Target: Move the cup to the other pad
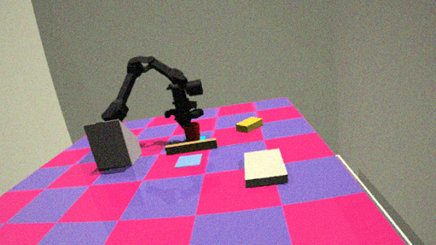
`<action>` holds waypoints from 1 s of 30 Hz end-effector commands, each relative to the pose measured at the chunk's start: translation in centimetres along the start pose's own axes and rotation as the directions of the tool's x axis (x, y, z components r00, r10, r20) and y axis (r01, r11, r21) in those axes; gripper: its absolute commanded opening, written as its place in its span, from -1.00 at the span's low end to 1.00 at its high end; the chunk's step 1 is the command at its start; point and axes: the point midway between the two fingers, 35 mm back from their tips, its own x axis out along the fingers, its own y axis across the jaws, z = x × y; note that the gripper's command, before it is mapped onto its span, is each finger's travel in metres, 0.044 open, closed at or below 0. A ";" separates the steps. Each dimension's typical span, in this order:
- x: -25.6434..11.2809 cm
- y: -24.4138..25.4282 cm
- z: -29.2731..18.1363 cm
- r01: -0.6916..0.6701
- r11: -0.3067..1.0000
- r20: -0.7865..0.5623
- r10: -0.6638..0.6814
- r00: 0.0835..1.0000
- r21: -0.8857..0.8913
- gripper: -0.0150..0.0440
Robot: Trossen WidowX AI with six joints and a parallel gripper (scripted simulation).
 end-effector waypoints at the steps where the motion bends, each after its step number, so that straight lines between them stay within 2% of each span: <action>1: 0.0 0.0 0.0 0.000 1.000 0.000 0.000 1.000 -0.001 -0.49; 6: 0.0 0.0 0.0 0.000 1.000 0.000 0.000 1.000 -0.001 -0.06; 30: -2.4 -0.1 -0.1 0.000 1.000 -0.002 0.000 1.000 0.003 -0.06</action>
